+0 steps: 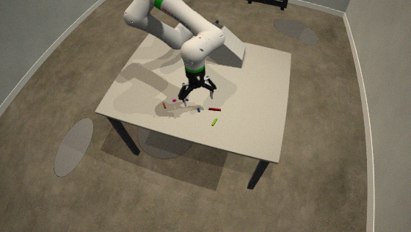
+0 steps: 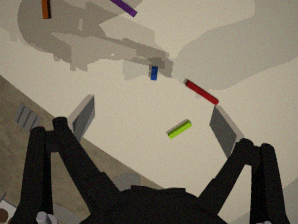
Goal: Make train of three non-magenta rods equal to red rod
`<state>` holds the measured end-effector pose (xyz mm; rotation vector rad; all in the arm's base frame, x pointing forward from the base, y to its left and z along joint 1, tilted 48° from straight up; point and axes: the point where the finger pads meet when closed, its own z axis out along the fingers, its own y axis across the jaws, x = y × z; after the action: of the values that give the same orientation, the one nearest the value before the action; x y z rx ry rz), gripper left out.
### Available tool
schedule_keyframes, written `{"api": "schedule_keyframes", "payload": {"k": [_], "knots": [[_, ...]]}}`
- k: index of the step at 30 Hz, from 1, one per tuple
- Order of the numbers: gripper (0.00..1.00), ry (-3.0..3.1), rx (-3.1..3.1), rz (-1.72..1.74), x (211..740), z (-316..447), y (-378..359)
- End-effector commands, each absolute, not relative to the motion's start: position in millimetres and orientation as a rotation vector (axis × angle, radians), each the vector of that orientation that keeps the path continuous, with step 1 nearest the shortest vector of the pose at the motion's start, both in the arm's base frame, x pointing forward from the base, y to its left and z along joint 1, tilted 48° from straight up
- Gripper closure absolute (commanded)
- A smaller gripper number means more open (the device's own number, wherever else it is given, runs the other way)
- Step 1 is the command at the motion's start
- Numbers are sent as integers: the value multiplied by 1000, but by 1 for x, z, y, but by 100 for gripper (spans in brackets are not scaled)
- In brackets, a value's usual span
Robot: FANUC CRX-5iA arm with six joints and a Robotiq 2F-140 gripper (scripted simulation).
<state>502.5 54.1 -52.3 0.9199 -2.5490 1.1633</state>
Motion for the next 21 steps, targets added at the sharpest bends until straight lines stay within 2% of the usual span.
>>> {"api": "schedule_keyframes", "payload": {"k": [1,21], "knots": [[0,-2540,934,1160,503,-53,55],[0,-2051,1517,972,513,-73,69]]}}
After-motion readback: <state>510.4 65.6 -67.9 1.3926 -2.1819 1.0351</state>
